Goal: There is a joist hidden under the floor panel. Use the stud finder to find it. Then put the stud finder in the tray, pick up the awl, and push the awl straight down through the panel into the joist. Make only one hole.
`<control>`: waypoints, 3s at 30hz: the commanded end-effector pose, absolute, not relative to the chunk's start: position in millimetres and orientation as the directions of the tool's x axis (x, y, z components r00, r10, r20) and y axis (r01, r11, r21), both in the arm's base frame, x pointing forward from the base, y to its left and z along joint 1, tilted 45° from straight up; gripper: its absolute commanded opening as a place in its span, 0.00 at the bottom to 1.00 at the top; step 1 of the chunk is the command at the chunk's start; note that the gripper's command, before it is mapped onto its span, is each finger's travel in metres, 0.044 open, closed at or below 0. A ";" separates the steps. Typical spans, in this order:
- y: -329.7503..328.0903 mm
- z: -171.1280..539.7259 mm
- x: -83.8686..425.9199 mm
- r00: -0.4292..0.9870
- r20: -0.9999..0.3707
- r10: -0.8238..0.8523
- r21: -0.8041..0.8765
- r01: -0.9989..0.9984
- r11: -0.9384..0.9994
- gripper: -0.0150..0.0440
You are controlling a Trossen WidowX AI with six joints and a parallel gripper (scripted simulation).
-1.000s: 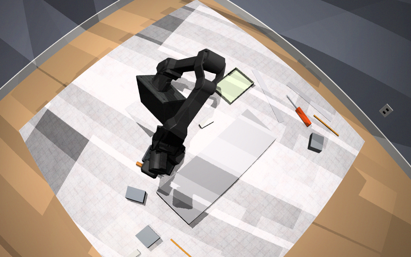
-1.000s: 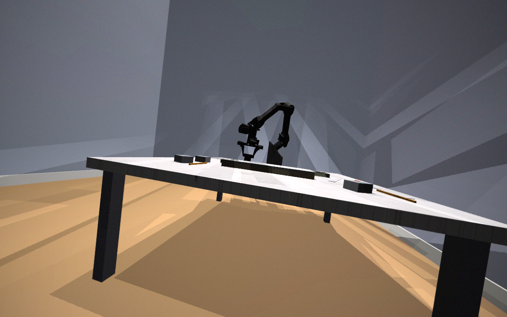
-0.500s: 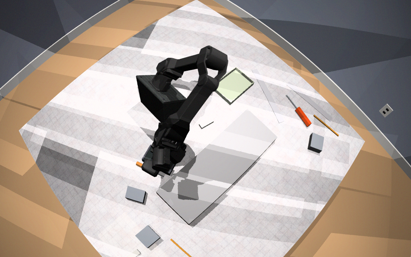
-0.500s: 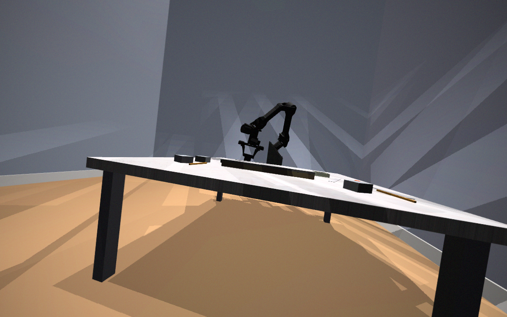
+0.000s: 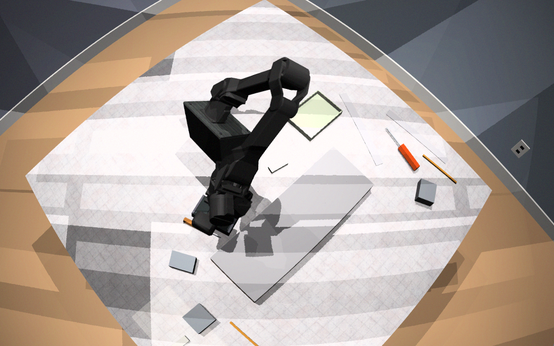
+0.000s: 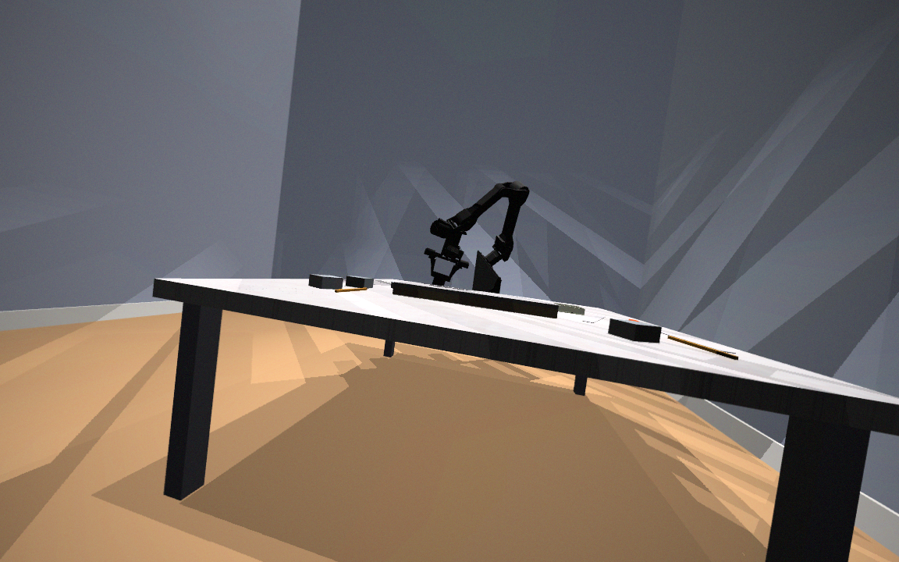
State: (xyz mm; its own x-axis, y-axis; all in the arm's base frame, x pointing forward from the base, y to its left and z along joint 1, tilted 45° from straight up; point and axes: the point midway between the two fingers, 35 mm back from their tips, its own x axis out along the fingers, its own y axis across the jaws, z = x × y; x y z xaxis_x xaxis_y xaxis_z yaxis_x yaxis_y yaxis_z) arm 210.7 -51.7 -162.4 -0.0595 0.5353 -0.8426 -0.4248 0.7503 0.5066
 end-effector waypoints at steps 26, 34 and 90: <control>-49.3 -160.2 210.3 -0.004 -0.909 0.417 0.380 -0.418 0.825 0.25; -47.9 -160.5 209.5 0.011 -0.925 0.379 0.341 -0.415 0.844 0.25; -38.8 -160.0 204.9 0.129 -0.987 0.095 0.042 -0.367 0.929 0.25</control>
State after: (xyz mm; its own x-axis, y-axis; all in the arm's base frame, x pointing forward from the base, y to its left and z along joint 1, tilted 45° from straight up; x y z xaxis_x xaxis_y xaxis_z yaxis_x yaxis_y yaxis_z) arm 204.7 -37.8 -160.3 0.1190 0.1281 -0.9846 -0.3791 0.9224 0.0742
